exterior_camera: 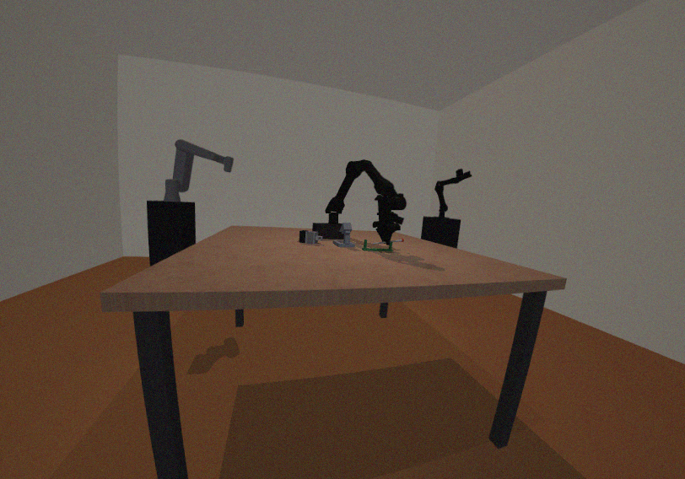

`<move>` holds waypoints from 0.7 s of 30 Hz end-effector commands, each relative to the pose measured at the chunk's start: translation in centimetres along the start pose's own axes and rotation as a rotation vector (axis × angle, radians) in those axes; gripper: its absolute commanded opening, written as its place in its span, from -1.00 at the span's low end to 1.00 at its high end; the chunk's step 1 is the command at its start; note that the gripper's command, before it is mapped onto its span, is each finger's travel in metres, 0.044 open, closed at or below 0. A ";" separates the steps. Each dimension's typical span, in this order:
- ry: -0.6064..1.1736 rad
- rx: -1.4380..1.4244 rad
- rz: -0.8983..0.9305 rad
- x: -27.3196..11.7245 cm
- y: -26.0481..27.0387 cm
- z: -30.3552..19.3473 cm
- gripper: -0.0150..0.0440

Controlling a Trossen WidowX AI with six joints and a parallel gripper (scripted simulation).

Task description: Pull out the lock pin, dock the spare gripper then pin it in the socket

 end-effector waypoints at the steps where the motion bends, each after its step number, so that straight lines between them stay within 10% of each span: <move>1: 0.005 -0.004 0.006 0.9 0.2 -0.2 0.12; 10: 0.005 -0.004 0.006 1.3 0.2 -0.3 0.12; 17: 0.005 -0.004 0.006 1.3 0.2 -0.3 -0.49; 21: 0.005 -0.004 0.006 1.3 0.2 -0.3 -0.49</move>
Point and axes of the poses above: the point midway between the two fingers, 35 mm back from their tips, its own x axis out along the fingers, its own y axis across the jaws, z = x × y, the point moved 5 cm from there along -x, back along the fingers, and after that the axes turned 4 degrees about -x, right-handed, at the moved point
